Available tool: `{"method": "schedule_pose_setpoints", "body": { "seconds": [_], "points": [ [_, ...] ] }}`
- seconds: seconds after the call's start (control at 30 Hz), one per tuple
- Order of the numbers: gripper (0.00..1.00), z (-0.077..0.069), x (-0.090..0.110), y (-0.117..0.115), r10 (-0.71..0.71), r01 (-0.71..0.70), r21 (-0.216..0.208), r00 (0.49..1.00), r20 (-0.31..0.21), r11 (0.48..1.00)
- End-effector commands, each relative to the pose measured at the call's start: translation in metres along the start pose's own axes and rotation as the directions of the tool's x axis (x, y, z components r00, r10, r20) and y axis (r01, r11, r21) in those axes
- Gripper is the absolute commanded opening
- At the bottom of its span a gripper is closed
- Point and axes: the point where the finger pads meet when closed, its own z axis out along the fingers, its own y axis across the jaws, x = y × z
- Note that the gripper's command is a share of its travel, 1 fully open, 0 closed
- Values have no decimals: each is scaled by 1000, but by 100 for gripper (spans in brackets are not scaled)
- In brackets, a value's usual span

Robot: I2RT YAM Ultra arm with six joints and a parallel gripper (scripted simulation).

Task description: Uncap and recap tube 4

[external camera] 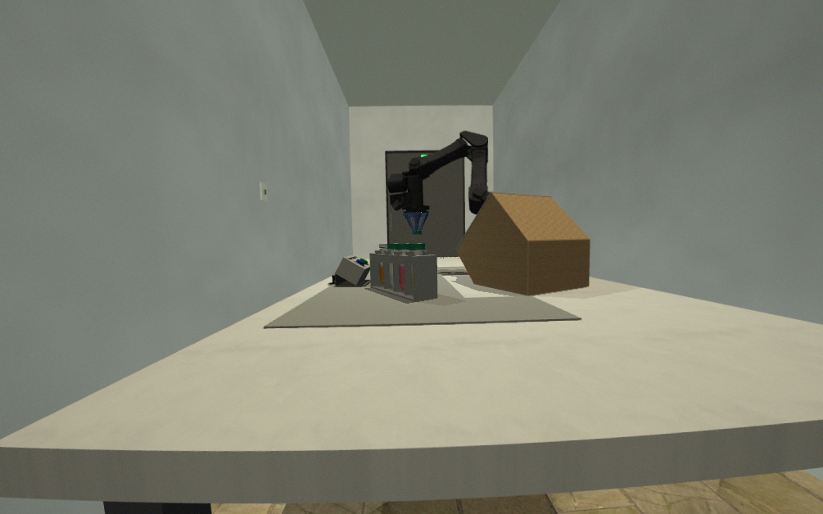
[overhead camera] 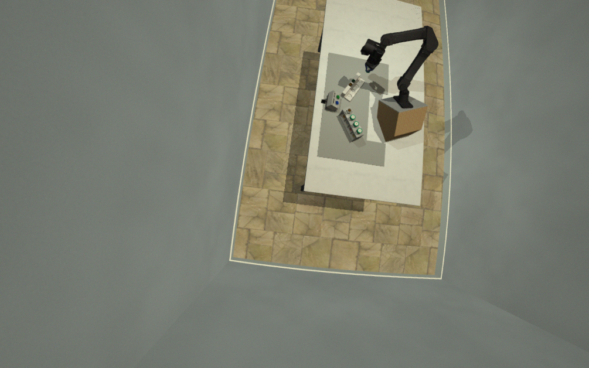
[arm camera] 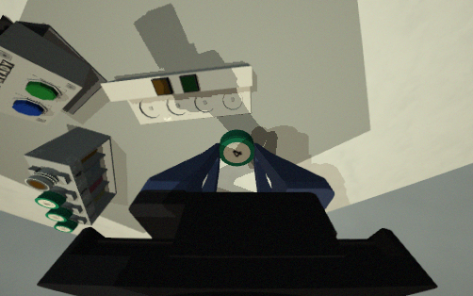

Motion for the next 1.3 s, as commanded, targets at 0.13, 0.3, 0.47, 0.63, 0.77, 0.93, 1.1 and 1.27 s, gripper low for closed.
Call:
{"method": "schedule_pose_setpoints", "body": {
  "seconds": [0.13,0.3,0.47,0.63,0.77,0.93,1.1,1.27],
  "points": [
    [0,-5,0,8,-107,108,-48,994,9,993],
    [0,-2,-1,4,-84,85,-43,996,17,995],
    [0,-2,-4,5,-89,90,-38,996,12,995],
    [0,-1,-4,4,-89,90,-38,996,12,995],
    [0,-1,-4,4,-89,90,-38,996,12,995],
    [0,32,3,7,-103,103,-36,995,-14,994],
    [0,57,3,8,-103,102,-37,995,-14,994],
    [0,82,4,9,-102,102,-38,995,-14,994]
  ]
}}
